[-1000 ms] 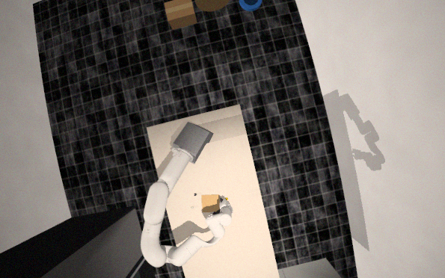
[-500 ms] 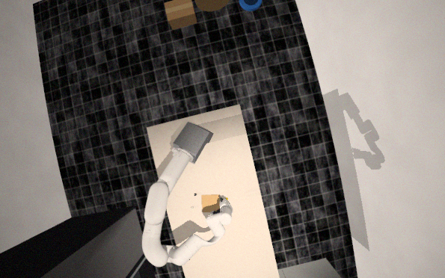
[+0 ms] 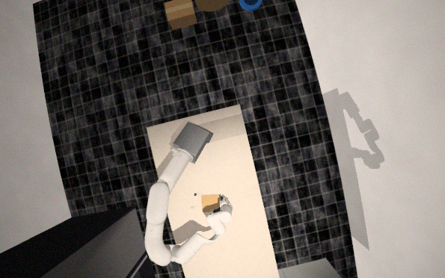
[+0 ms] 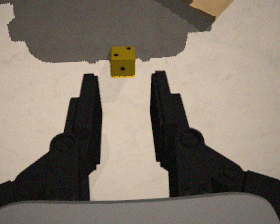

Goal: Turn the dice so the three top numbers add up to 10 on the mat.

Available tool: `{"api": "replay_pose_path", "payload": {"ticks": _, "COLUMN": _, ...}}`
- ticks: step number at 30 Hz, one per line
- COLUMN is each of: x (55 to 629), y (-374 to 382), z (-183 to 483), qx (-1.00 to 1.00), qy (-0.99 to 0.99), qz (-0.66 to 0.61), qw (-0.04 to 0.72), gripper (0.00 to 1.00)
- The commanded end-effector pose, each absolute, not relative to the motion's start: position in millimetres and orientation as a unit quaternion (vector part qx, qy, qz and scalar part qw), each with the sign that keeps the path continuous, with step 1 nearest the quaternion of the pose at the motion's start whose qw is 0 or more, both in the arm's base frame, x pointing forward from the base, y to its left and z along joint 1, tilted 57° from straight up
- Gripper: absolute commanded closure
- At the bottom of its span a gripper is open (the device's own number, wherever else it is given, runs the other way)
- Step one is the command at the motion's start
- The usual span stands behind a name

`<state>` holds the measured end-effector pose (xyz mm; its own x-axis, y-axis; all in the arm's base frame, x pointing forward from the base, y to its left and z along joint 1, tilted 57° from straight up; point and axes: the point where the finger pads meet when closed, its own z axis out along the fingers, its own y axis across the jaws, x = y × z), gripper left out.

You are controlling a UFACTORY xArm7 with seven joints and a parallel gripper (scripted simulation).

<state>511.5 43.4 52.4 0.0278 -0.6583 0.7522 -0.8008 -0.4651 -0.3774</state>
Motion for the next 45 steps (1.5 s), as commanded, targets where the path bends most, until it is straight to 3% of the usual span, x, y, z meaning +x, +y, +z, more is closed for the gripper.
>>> {"api": "replay_pose_path", "payload": {"ticks": 1, "x": 515.4, "y": 42.0, "z": 49.0, "qx": 0.714, "qy": -0.511, "qz": 0.473, "qw": 0.073, "gripper": 0.69}}
{"api": "replay_pose_path", "payload": {"ticks": 45, "x": 523.9, "y": 33.5, "z": 40.8, "qx": 0.714, "qy": -0.511, "qz": 0.473, "qw": 0.073, "gripper": 0.69}}
